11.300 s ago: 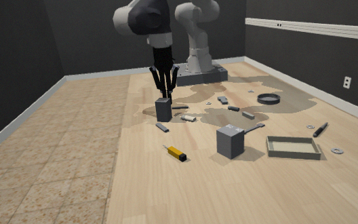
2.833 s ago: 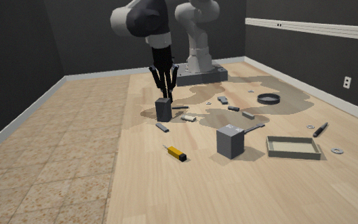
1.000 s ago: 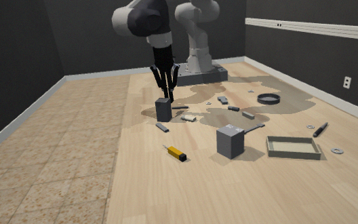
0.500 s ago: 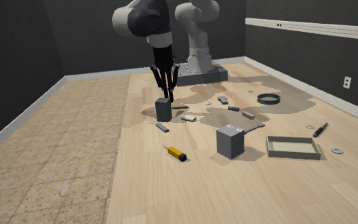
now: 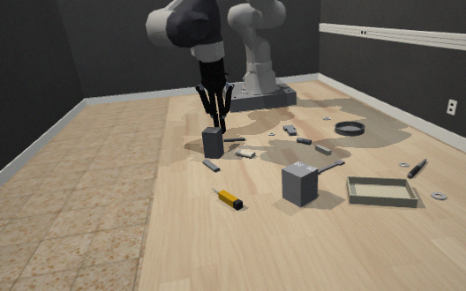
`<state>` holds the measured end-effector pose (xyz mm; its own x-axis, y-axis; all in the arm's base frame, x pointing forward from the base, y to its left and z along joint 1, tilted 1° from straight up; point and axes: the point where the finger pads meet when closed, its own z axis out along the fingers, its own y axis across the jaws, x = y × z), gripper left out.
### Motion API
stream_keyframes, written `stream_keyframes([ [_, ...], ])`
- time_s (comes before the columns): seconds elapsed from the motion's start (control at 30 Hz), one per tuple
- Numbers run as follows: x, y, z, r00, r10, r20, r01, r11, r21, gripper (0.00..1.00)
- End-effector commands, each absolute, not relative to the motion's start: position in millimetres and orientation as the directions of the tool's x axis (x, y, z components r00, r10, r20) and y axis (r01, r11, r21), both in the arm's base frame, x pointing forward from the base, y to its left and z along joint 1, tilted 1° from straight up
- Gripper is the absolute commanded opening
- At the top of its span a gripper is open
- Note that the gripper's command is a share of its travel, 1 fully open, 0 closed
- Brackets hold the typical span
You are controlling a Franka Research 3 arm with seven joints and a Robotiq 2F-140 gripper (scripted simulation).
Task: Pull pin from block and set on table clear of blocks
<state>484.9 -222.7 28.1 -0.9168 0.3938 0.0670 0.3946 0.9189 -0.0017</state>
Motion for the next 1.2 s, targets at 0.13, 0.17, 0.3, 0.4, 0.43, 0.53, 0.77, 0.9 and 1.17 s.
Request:
stream_keyframes([
  [0.13,485.6,-223.0,29.3,-0.921,0.384,0.064,0.384,0.923,-0.003,0.10],
  [0.17,485.3,-222.9,29.3,-0.921,0.384,0.064,0.385,0.923,-0.003,0.10],
  [0.3,484.0,-222.3,29.3,-0.921,0.384,0.064,0.385,0.923,-0.003,0.10],
  [0.4,481.7,-221.3,29.3,-0.921,0.385,0.064,0.386,0.923,-0.002,0.10],
  [0.43,481.4,-221.2,29.3,-0.921,0.385,0.064,0.386,0.923,-0.002,0.10],
  [0.53,481.4,-221.2,29.3,-0.921,0.385,0.064,0.386,0.923,-0.002,0.10],
  [0.77,480.8,-221.0,29.2,-0.921,0.385,0.063,0.385,0.923,-0.003,0.10],
  [0.9,480.4,-220.9,29.1,-0.921,0.384,0.063,0.385,0.923,-0.003,0.10],
  [1.17,480.3,-220.8,29.1,-0.921,0.384,0.063,0.385,0.923,-0.003,0.10],
])
